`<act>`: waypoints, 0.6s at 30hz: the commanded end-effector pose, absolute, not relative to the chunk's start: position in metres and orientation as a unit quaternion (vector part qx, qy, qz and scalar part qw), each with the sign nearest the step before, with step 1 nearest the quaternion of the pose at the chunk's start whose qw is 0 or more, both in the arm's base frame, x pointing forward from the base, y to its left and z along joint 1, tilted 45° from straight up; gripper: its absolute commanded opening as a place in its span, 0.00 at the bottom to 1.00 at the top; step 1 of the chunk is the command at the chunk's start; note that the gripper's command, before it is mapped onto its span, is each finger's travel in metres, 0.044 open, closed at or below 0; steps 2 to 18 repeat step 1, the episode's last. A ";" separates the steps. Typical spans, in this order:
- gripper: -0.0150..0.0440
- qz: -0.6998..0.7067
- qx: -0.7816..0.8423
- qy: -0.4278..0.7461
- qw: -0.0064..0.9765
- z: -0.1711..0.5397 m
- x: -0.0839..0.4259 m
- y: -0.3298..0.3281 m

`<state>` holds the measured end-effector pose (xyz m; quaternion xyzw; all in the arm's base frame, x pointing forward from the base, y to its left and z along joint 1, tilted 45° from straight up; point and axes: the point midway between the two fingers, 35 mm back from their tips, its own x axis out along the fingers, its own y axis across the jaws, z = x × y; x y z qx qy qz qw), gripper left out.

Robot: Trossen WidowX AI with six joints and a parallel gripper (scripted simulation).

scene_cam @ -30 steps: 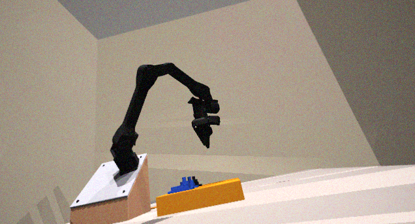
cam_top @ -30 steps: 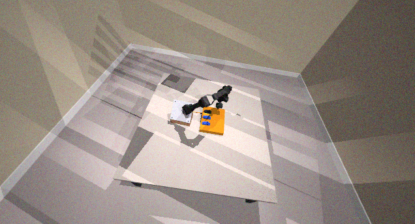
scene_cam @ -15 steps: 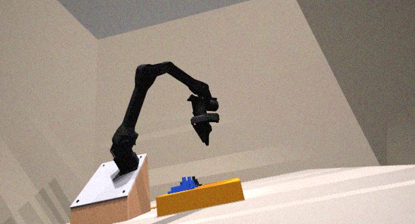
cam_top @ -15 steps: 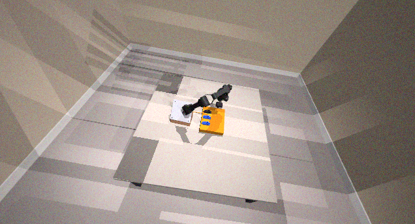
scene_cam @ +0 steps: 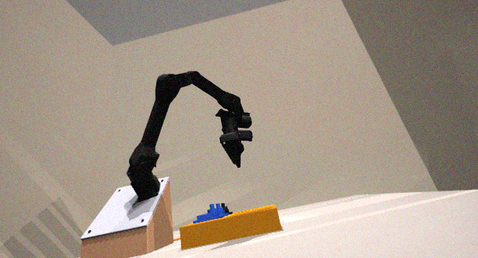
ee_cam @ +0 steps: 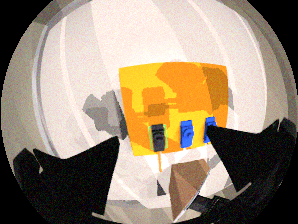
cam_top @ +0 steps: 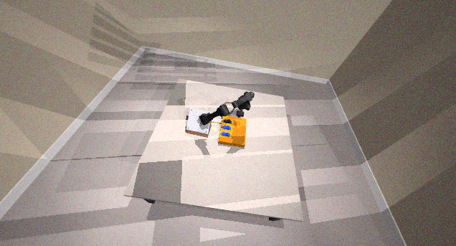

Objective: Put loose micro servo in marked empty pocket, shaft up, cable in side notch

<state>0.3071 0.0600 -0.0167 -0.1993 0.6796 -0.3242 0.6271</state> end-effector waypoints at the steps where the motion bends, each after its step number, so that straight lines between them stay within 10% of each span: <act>1: 1.00 -0.325 -0.197 0.680 0.627 -0.017 0.307 0.060; 18: 1.00 -0.325 -0.197 0.680 0.627 -0.017 0.307 0.060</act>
